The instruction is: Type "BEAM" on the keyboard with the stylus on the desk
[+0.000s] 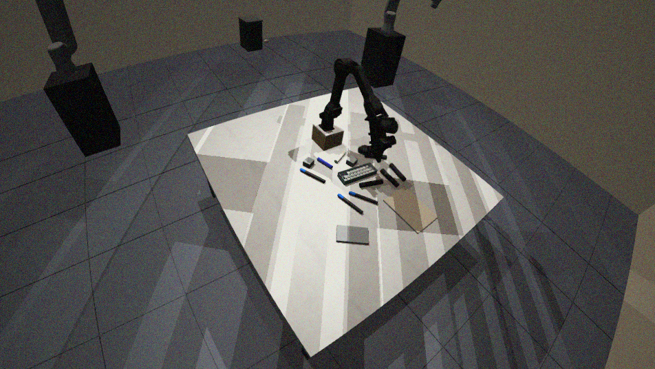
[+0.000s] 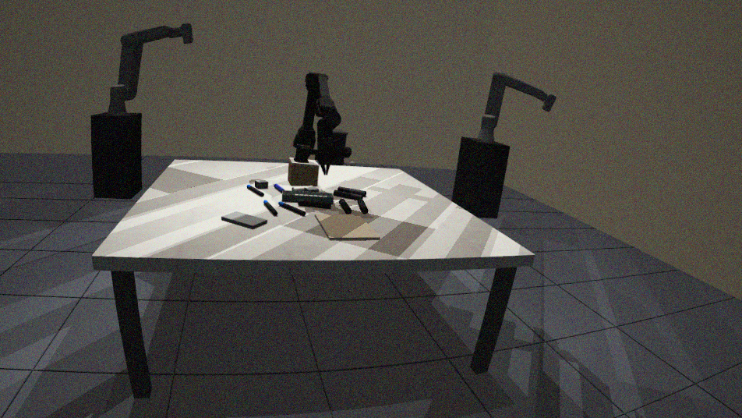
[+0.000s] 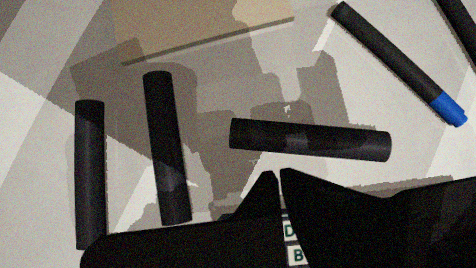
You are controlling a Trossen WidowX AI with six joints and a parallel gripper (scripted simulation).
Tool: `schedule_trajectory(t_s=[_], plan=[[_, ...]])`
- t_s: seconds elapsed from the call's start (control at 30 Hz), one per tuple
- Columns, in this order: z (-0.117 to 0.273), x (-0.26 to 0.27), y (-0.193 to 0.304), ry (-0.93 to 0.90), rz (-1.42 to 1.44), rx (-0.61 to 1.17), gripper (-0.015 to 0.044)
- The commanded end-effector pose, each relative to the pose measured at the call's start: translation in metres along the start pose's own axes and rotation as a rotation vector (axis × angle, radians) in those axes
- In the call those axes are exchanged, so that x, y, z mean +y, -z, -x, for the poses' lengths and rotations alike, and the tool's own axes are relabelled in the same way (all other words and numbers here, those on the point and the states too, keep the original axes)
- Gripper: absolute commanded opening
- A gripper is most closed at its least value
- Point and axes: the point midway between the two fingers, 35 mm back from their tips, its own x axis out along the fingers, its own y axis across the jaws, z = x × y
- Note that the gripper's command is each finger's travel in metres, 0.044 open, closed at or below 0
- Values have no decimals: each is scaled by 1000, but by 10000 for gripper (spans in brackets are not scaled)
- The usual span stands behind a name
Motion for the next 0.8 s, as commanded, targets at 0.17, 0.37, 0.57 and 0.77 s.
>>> schedule_trajectory(t_s=[0.17, 0.37, 0.57, 0.77], plan=[[-49, 6, 72, 69, -37, 419, 0], [-49, 6, 72, 69, -37, 419, 0], [-47, -26, 72, 72, -36, 419, 0], [-44, -58, 74, 74, -36, 419, 0]])
